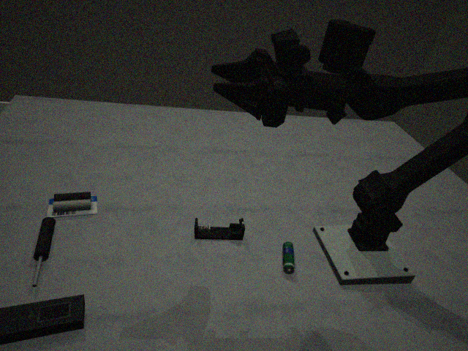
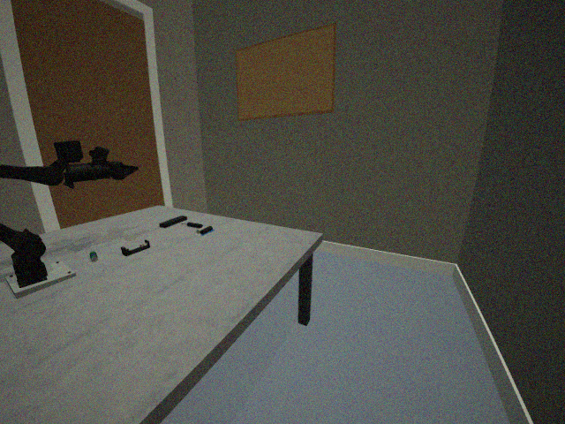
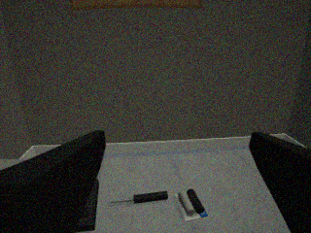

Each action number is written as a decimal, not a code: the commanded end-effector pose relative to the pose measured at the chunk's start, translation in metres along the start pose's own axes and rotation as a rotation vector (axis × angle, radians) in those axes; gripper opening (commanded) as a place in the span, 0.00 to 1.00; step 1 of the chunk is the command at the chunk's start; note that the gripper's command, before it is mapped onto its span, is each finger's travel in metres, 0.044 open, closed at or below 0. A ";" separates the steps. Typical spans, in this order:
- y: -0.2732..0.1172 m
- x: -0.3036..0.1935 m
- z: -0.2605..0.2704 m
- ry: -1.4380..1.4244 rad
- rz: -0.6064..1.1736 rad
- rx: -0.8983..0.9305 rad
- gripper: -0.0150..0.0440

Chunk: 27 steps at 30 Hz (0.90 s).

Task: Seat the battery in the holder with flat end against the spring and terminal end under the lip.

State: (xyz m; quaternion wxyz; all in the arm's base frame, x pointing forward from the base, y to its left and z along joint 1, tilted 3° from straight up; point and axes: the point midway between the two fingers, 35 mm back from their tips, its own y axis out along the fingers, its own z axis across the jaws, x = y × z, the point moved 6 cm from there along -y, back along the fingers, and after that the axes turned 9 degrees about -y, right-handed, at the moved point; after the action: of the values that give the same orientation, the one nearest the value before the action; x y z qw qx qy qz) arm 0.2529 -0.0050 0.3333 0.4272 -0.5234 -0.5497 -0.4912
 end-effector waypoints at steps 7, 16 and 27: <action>0.006 -0.063 0.031 0.518 0.426 0.028 0.64; -0.024 -0.132 0.065 1.048 0.969 -0.288 0.64; -0.084 -0.171 0.081 1.309 1.306 -1.026 0.64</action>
State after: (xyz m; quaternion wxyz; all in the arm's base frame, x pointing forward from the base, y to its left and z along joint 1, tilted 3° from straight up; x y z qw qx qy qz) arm 0.2289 0.0432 0.1780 0.7143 -0.4532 0.1815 -0.5015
